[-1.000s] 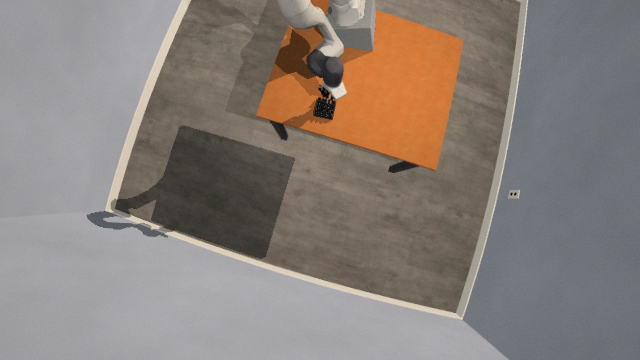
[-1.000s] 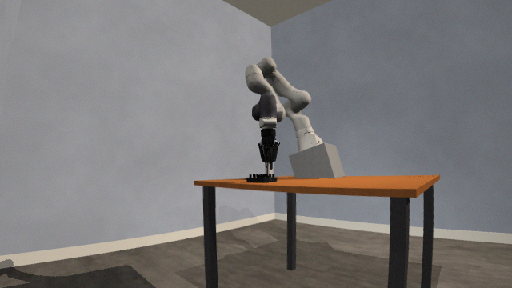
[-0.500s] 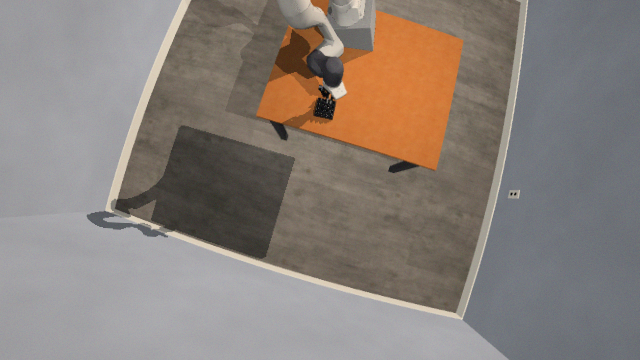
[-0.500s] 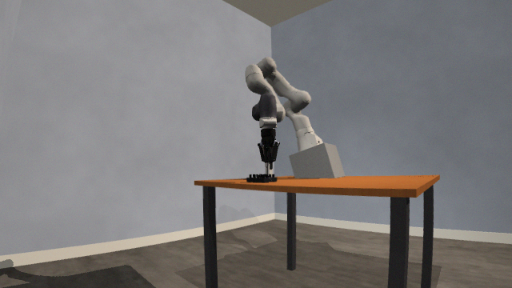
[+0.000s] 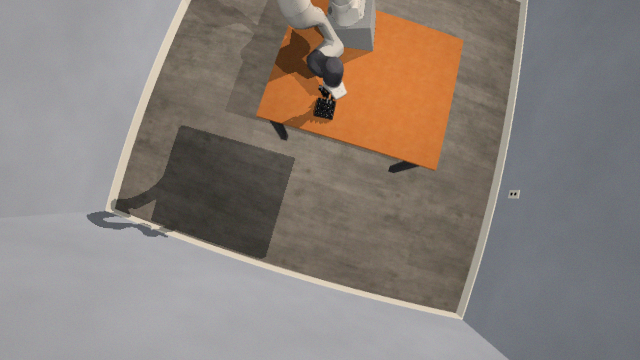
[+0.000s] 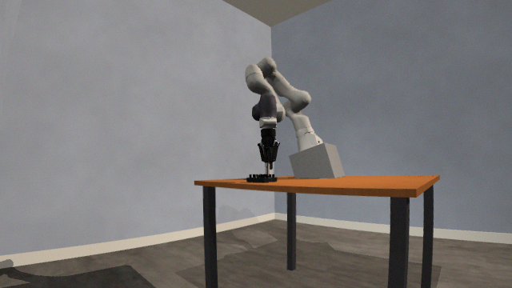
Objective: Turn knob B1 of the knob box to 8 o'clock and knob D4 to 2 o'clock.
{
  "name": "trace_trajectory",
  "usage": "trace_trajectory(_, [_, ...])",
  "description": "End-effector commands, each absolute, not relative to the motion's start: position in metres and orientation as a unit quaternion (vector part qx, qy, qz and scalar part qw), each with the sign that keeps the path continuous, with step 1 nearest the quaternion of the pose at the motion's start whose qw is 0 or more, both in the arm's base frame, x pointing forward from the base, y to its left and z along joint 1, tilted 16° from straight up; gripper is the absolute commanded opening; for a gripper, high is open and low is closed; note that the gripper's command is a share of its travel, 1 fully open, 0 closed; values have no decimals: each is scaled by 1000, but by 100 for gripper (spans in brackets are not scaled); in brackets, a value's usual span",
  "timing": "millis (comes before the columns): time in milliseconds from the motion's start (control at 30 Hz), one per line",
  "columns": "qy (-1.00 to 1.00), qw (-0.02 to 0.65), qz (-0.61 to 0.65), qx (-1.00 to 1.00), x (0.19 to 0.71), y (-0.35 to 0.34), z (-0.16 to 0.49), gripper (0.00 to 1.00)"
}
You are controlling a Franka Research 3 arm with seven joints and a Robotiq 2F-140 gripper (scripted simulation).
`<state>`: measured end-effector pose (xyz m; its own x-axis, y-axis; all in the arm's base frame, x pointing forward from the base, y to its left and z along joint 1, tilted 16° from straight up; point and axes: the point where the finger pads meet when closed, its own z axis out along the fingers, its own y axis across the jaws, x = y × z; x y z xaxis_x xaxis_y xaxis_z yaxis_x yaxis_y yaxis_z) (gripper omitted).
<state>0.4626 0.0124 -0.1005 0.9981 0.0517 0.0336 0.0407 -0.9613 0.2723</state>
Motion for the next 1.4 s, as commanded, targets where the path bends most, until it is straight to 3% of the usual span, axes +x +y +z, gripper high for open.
trace_trajectory(0, [23,137,21,990,463,13,-101,5])
trace_trajectory(1367, [214,138,-6,967,463,13,-101,5])
